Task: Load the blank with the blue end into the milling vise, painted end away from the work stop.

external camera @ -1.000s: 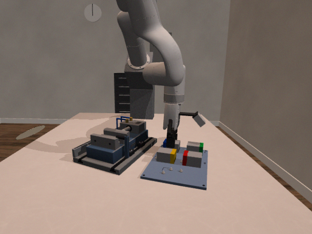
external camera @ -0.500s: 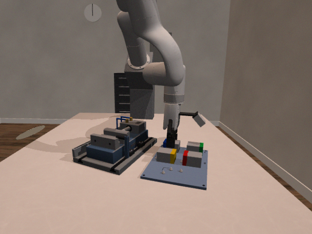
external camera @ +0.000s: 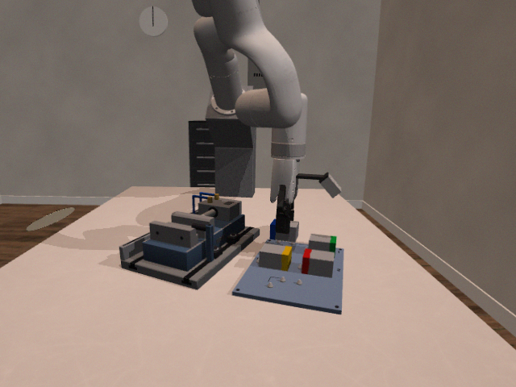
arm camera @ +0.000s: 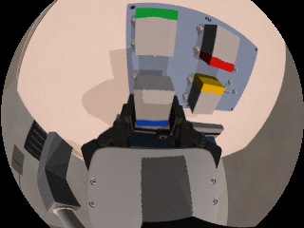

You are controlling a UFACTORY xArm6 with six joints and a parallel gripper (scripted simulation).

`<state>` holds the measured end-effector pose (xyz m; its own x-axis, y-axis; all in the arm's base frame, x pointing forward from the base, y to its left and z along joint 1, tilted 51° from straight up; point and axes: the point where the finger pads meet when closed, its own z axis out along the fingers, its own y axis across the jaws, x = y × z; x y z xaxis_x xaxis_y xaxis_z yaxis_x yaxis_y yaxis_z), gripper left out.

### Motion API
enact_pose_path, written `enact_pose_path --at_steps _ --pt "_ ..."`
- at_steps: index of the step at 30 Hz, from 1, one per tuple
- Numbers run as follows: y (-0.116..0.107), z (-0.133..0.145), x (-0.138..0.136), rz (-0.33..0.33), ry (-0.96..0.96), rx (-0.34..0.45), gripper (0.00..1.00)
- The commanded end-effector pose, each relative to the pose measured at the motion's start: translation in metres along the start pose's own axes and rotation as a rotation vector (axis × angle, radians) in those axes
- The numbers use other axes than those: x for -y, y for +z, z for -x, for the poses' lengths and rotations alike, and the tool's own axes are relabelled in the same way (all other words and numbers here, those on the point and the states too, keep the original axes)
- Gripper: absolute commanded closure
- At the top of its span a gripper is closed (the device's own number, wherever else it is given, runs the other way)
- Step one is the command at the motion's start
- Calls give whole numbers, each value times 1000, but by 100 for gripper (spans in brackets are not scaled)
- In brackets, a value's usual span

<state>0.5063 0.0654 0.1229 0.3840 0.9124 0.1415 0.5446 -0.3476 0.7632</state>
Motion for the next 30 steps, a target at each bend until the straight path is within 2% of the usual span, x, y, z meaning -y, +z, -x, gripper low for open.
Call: enact_pose_path --at_steps 1,4,14,21,30 --pt "-3 0 0 0 0 0 100" --pt "-3 0 0 0 0 0 100" --pt "-33 0 0 0 0 0 100" --pt "-33 0 0 0 0 0 100" --pt "-60 0 -1 0 0 0 100"
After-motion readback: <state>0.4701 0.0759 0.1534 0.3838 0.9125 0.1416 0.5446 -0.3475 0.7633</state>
